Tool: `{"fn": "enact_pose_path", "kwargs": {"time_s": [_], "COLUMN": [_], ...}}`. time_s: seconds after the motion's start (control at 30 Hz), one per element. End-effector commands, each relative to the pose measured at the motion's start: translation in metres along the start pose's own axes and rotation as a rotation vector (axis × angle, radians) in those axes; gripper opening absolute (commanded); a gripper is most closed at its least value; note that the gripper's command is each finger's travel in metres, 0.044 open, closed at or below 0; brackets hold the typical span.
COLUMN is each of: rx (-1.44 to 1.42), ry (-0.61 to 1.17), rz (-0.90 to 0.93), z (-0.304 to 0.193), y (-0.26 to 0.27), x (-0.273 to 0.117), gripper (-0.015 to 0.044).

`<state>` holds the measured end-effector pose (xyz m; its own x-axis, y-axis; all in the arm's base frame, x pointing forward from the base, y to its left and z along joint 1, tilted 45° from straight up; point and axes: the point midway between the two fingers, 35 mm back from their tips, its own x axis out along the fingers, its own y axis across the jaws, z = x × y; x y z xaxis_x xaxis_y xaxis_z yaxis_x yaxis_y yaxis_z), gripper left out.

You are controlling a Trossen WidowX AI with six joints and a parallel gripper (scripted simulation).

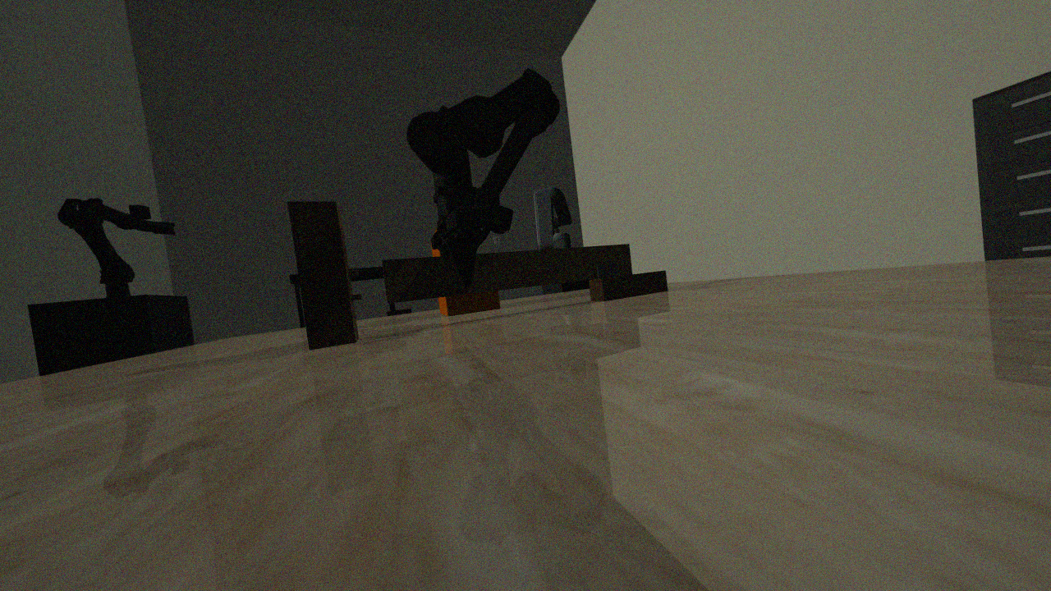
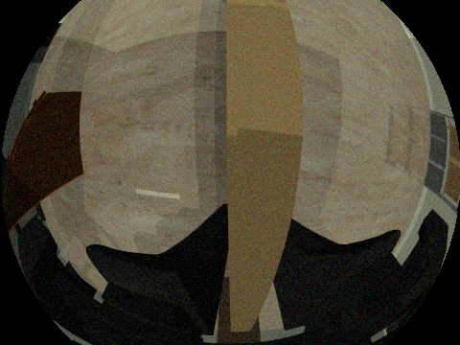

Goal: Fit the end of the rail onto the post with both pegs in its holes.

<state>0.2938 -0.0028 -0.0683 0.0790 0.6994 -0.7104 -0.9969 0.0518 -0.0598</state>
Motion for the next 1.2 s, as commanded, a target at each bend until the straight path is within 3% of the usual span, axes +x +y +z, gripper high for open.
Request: {"fn": "enact_pose_path", "kwargs": {"time_s": [0.0,1.17], "rx": [0.000,0.000], "ry": [0.002,0.003], "rz": [-0.008,-0.008], "z": [-0.003,-0.014], "y": [-0.002,-0.002], "x": [-0.003,-0.003], "gripper": [0.0000,0.0000]}}
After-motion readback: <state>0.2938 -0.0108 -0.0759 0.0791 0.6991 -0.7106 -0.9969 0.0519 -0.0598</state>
